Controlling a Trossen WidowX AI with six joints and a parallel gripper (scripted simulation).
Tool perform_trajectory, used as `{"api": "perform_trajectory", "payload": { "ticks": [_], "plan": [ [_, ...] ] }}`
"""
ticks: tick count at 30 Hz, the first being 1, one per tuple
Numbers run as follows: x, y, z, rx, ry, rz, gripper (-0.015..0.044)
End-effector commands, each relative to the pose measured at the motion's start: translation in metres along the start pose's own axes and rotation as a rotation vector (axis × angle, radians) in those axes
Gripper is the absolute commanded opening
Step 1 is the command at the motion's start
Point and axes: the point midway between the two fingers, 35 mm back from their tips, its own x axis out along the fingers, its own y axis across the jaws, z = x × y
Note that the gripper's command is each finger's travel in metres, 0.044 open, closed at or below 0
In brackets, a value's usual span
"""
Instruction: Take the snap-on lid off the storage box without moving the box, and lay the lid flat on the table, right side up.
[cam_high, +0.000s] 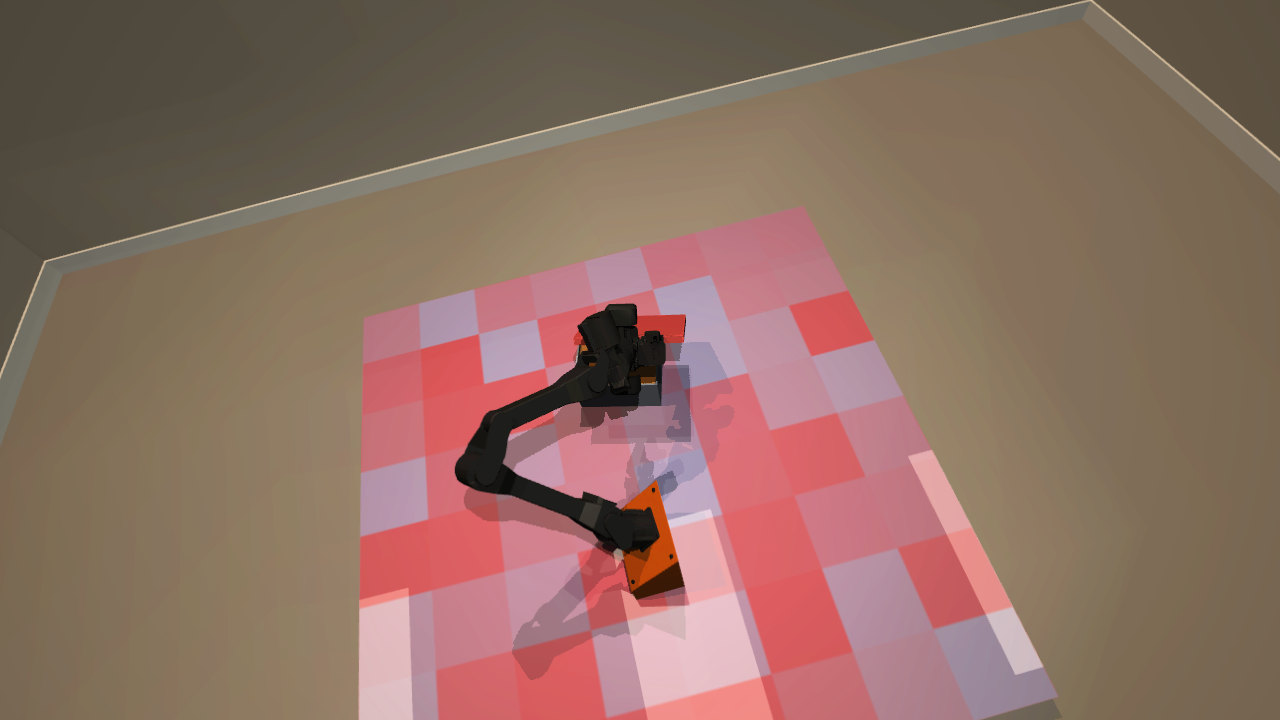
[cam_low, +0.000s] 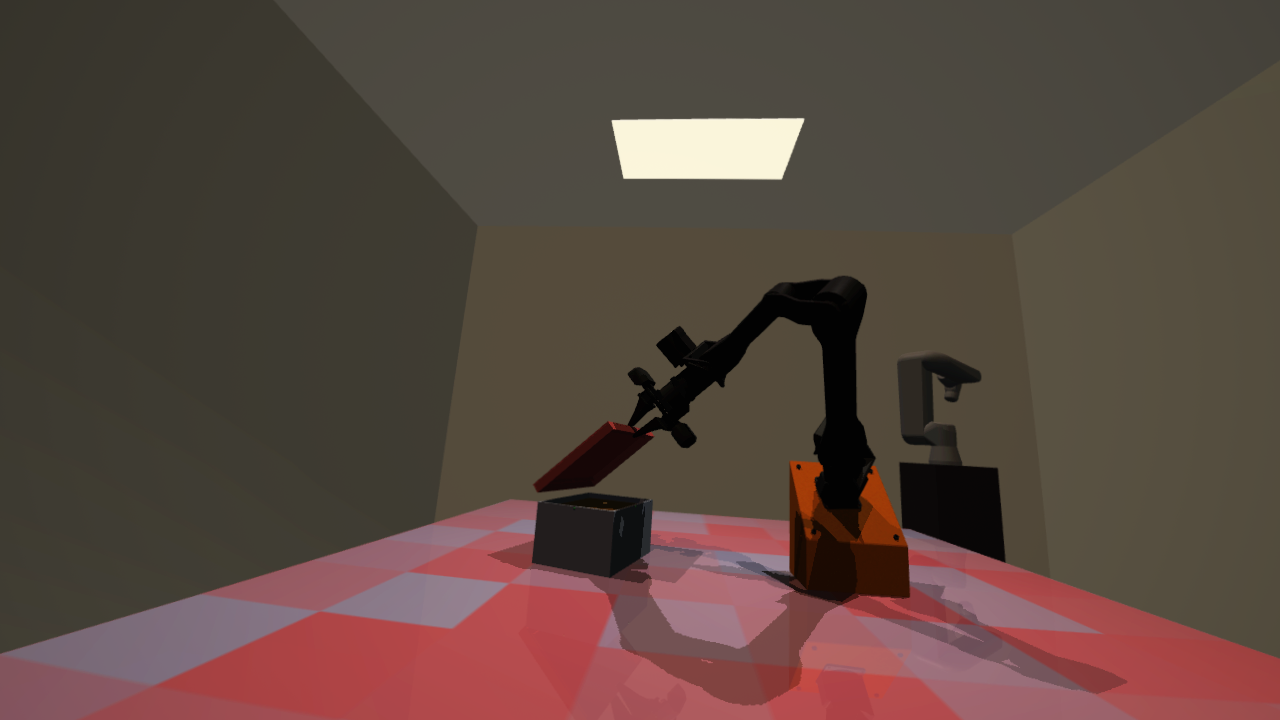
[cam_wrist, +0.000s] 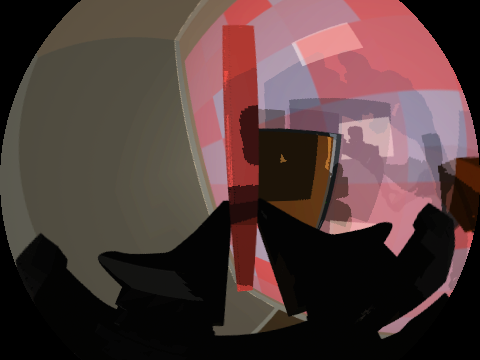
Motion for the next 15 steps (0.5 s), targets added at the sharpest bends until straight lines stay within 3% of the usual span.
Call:
{"api": "perform_trajectory", "payload": {
  "ticks": [1, 15],
  "plan": [
    [-0.002, 0.001, 0.009, -0.008, 0.002, 0.008, 0.0],
    [-0.005, -0.001, 0.037, -0.009, 0.001, 0.008, 0.0]
  ]
}}
